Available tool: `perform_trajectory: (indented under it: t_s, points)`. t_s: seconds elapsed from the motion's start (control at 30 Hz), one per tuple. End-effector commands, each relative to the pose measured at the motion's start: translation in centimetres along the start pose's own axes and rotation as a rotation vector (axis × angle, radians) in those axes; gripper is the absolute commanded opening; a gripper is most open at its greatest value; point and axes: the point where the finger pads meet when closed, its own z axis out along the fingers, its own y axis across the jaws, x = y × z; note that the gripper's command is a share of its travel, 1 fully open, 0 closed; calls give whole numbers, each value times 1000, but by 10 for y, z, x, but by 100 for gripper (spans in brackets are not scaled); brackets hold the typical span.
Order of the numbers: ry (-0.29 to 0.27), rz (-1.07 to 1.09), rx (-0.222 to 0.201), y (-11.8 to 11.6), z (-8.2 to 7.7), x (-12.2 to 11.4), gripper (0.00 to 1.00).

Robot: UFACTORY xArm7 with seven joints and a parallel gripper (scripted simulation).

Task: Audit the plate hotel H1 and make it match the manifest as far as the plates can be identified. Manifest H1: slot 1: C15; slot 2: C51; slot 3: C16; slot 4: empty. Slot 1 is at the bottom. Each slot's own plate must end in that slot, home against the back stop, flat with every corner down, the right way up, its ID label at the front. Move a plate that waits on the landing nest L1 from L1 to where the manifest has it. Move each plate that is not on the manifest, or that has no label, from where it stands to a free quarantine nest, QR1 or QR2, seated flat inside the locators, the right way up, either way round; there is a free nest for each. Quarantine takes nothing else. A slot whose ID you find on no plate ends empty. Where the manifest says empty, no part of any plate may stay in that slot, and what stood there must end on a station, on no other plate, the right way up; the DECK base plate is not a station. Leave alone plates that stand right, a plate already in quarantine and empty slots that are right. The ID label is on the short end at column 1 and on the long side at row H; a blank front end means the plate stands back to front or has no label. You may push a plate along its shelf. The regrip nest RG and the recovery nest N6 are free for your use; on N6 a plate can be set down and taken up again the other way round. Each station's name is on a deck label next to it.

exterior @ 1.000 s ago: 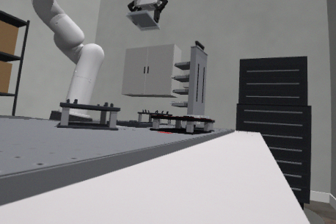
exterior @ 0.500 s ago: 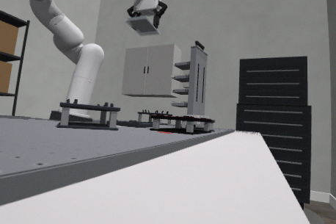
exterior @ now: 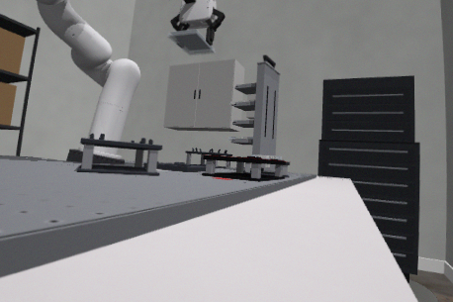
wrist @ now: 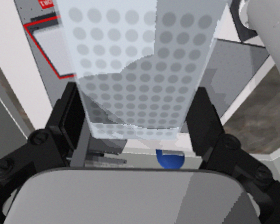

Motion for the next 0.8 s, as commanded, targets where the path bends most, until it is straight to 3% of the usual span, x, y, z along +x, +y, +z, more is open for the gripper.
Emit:
perform_trajectory:
  t_s: [0.0,0.77]
  points:
    - [0,0,3,0,6,0,0]
    - [0,1,3,0,41,0,0]
